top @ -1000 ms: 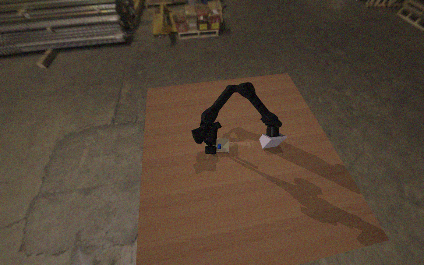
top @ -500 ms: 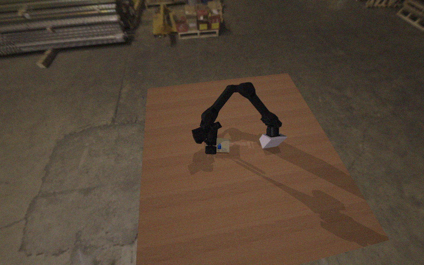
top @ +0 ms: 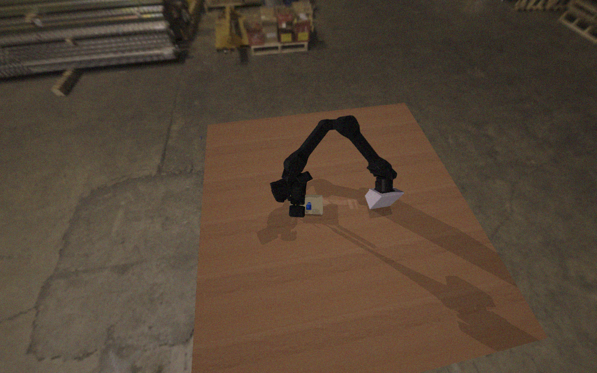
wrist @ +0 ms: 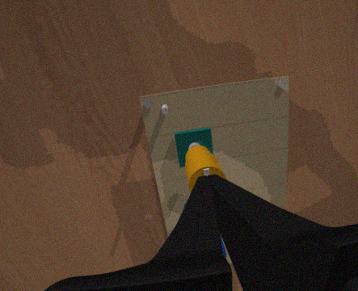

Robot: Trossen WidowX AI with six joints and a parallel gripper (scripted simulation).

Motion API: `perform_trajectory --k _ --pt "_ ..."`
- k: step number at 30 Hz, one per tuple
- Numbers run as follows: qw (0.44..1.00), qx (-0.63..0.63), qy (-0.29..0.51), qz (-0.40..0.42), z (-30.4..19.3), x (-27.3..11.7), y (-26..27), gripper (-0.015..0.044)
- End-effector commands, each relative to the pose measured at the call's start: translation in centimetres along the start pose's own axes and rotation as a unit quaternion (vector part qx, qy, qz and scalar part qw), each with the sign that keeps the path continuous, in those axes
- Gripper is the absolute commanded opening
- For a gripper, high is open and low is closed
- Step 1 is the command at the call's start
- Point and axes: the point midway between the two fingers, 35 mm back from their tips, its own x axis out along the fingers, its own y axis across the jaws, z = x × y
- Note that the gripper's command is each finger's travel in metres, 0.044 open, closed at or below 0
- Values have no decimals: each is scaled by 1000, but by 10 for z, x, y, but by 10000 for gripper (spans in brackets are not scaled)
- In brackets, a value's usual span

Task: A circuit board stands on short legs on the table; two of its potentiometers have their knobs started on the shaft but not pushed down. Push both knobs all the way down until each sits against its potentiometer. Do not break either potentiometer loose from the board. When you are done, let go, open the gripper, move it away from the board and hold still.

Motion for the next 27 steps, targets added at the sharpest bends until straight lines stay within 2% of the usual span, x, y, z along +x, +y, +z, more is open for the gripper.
perform_trajectory --k 1,27 --pt "1000 8 9 -2 2 16 -2 0" --pt "1000 8 9 -2 2 20 -2 0"
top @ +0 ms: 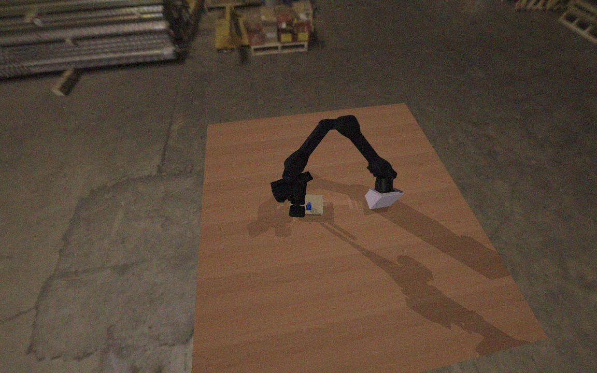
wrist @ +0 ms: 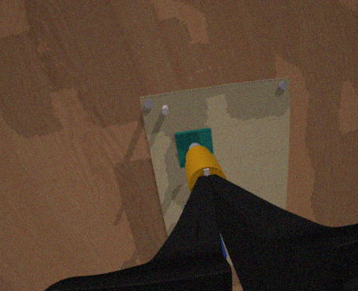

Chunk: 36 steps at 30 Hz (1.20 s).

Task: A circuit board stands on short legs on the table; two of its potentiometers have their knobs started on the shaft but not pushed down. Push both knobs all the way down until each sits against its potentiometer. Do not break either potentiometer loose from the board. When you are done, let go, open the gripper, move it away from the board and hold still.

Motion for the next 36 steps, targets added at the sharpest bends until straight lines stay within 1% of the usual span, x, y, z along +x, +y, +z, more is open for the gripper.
perform_trajectory --k 1,36 --pt "1000 11 11 -3 2 19 -3 0" --pt "1000 11 11 -3 2 27 -3 0"
